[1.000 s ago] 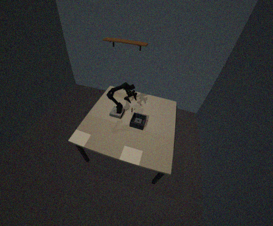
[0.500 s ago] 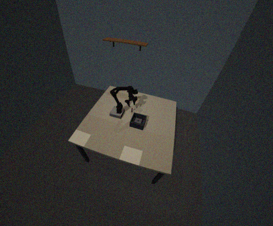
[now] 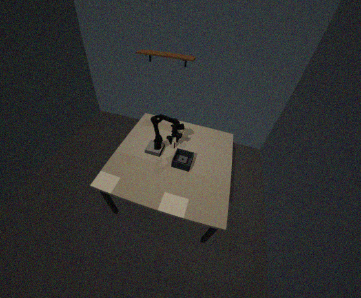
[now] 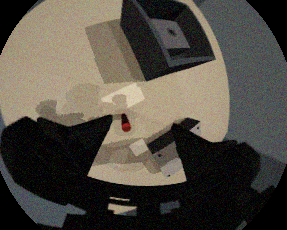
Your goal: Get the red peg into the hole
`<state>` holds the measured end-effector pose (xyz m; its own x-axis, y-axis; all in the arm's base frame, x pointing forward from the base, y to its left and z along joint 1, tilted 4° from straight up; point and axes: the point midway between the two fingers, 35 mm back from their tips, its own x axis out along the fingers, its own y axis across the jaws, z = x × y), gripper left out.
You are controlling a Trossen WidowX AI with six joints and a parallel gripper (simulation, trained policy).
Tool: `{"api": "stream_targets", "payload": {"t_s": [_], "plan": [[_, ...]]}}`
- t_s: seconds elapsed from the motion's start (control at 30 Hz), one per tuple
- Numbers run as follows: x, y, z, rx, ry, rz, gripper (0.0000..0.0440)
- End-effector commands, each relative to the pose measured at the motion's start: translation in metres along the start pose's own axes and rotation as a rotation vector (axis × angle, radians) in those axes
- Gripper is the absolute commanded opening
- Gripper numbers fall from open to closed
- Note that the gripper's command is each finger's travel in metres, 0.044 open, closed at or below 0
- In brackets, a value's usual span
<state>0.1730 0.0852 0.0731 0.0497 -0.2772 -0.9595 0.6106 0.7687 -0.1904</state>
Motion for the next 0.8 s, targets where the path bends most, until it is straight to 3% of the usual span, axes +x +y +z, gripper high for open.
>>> {"api": "stream_targets", "payload": {"t_s": [0.0,0.33,0.77], "plan": [[0.018,0.008,-0.008,0.008,0.024,0.005,0.044],[0.055,0.023,-0.015,0.01,0.029,0.035,0.0429],[0.078,0.023,-0.022,0.024,0.079,-0.018,0.0101]]}}
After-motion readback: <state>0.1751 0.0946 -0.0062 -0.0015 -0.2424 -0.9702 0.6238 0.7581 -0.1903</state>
